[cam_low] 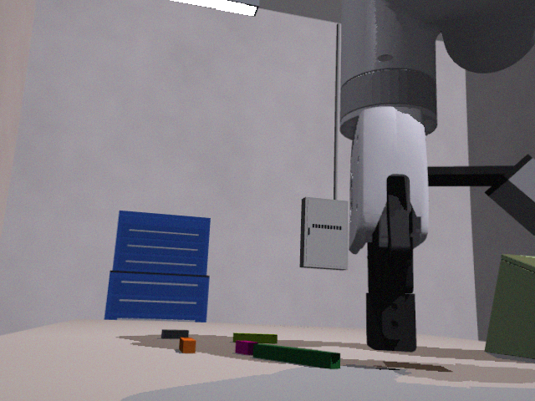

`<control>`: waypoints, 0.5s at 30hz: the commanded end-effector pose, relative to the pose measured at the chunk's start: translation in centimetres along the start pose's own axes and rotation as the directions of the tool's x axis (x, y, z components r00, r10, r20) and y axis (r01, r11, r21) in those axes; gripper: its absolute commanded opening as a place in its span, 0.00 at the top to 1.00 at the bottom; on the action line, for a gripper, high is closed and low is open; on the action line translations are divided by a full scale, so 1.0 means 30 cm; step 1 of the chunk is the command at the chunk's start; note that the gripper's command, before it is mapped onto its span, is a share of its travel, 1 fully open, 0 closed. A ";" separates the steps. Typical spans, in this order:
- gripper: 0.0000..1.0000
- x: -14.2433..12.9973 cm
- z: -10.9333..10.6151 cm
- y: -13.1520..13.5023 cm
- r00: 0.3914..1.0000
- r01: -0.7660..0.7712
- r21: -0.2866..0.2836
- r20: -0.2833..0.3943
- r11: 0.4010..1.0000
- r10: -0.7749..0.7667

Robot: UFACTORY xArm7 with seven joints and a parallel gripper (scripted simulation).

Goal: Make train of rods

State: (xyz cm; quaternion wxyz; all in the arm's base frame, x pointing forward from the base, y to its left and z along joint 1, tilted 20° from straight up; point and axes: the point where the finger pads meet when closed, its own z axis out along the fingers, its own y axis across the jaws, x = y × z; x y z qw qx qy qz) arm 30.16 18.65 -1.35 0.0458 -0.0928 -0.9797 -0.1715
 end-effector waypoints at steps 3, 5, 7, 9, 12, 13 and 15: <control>0.96 -0.004 0.010 0.001 1.000 0.000 -0.001 0.003 1.000 0.000; 0.96 -0.004 0.016 0.001 1.000 0.000 -0.001 0.003 1.000 0.000; 0.96 -0.004 0.023 0.001 1.000 0.000 -0.001 0.003 1.000 0.000; 0.96 -0.004 0.028 0.001 1.000 0.000 -0.001 0.003 1.000 0.000; 0.96 -0.004 0.035 0.001 1.000 0.000 -0.001 0.003 1.000 0.000; 0.96 -0.004 0.035 0.001 1.000 0.000 -0.001 0.003 1.000 0.000; 0.96 -0.004 0.036 0.001 1.000 0.000 -0.001 0.003 1.000 0.000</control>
